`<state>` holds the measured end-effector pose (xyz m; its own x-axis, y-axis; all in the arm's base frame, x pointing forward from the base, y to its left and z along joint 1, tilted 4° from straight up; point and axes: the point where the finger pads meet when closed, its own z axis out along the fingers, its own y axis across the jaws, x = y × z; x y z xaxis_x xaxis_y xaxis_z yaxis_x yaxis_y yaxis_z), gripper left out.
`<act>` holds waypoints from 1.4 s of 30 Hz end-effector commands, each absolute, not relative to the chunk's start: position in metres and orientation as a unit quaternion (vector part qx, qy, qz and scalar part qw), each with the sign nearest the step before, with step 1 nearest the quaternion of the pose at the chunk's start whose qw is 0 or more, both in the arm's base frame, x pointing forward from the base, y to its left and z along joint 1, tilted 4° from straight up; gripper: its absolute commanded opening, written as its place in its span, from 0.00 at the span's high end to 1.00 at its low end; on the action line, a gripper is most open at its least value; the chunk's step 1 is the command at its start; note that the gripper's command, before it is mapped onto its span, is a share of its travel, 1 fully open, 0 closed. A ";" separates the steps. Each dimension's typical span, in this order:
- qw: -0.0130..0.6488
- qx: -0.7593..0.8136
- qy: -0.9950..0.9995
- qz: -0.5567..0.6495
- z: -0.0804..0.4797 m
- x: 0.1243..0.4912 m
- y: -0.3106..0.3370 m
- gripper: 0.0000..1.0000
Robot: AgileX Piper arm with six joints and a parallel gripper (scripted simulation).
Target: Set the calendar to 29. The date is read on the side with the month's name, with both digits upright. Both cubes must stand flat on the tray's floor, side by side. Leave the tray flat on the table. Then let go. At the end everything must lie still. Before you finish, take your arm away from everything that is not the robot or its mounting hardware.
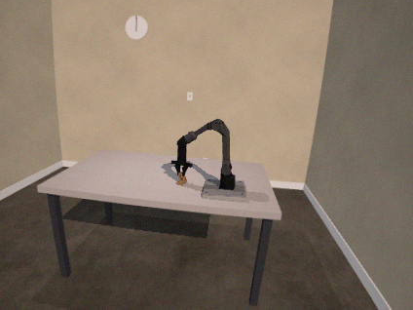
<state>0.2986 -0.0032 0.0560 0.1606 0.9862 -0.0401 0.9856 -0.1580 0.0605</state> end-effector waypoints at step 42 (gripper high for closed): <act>0.035 0.410 0.911 -0.010 0.109 0.309 0.049 0.67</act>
<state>0.3077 0.0491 0.1090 -0.6574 0.7498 -0.0757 0.7515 0.6597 0.0081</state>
